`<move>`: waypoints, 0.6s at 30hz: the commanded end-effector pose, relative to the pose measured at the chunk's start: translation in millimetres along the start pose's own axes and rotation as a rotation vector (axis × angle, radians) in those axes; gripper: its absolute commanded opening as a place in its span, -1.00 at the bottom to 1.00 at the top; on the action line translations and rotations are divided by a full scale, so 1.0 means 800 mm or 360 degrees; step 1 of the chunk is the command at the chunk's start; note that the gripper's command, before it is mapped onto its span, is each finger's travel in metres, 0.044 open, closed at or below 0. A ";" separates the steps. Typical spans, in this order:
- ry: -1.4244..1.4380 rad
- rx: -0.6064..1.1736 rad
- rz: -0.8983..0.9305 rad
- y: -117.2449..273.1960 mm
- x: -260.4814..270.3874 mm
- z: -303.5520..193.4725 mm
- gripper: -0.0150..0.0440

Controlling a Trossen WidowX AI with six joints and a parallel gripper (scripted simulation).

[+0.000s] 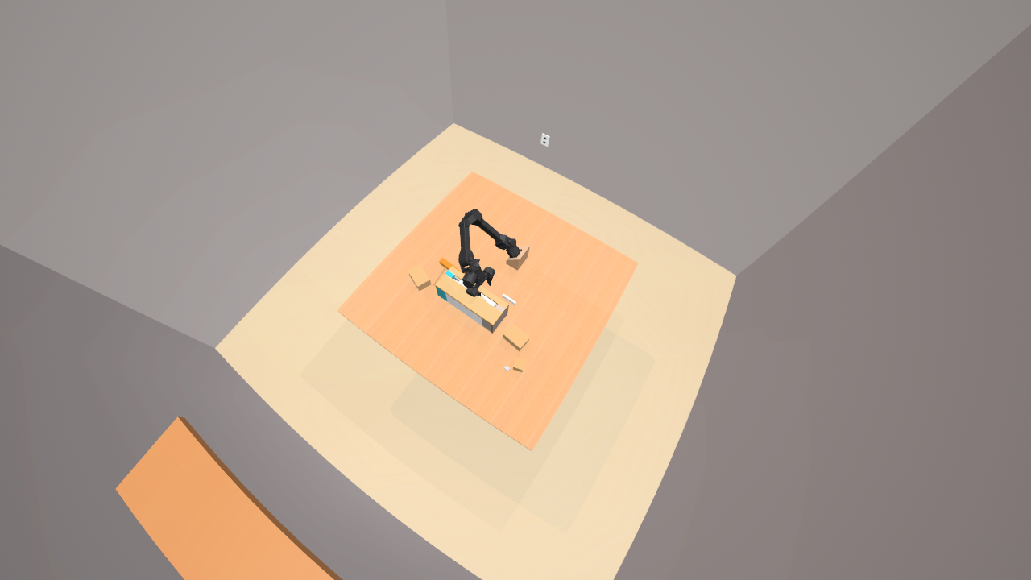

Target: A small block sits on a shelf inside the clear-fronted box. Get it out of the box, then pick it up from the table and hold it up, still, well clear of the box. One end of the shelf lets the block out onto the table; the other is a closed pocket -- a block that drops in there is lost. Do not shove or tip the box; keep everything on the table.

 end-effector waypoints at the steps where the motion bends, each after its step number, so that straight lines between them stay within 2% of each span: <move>1: 0.0002 0.0002 -0.0004 -0.003 0.000 -0.007 0.86; 18: 0.0002 0.0002 -0.0004 0.000 0.001 0.000 0.86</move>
Point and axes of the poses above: the point midway between the two fingers, 35 mm back from their tips, its own y axis back along the fingers, its own x axis across the jaws, z = x × y, the point moved 3 cm from there along y, back along the fingers
